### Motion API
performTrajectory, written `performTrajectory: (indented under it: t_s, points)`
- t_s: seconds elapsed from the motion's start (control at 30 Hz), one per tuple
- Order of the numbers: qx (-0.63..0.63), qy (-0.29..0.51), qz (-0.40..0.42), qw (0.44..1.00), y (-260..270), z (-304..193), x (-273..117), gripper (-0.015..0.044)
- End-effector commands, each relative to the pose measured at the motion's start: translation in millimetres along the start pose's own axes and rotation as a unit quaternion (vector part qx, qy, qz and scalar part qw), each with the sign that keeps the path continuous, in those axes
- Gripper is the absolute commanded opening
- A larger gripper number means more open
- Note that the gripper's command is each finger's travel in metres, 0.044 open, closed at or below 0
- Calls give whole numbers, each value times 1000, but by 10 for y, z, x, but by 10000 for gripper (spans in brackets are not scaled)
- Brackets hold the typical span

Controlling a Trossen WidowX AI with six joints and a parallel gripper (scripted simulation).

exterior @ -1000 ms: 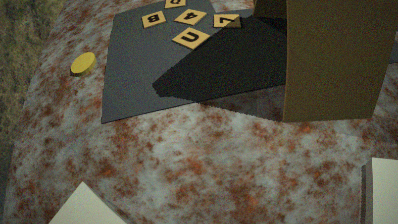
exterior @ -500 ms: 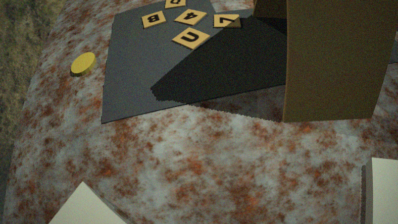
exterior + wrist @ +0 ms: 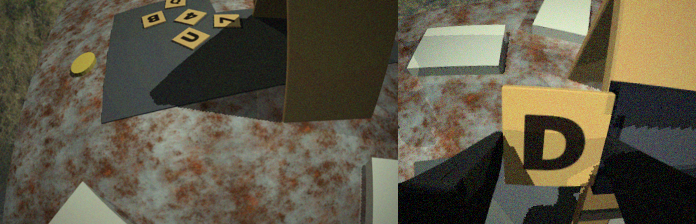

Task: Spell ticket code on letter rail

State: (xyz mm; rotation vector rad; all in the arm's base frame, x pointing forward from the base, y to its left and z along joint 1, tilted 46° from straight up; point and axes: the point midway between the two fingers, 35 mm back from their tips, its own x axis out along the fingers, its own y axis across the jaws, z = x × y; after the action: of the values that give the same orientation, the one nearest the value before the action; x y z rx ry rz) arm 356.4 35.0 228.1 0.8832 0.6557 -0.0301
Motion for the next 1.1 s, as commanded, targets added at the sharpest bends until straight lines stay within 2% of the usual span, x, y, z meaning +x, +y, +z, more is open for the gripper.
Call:
performTrajectory:
  t_s: [0.0, 1.07]
  points:
    - [-1, 1, 0, 1000, -29, -8, 3, 0]
    - [-2, 1, -1, 1000, -191, -6, 5, 0]
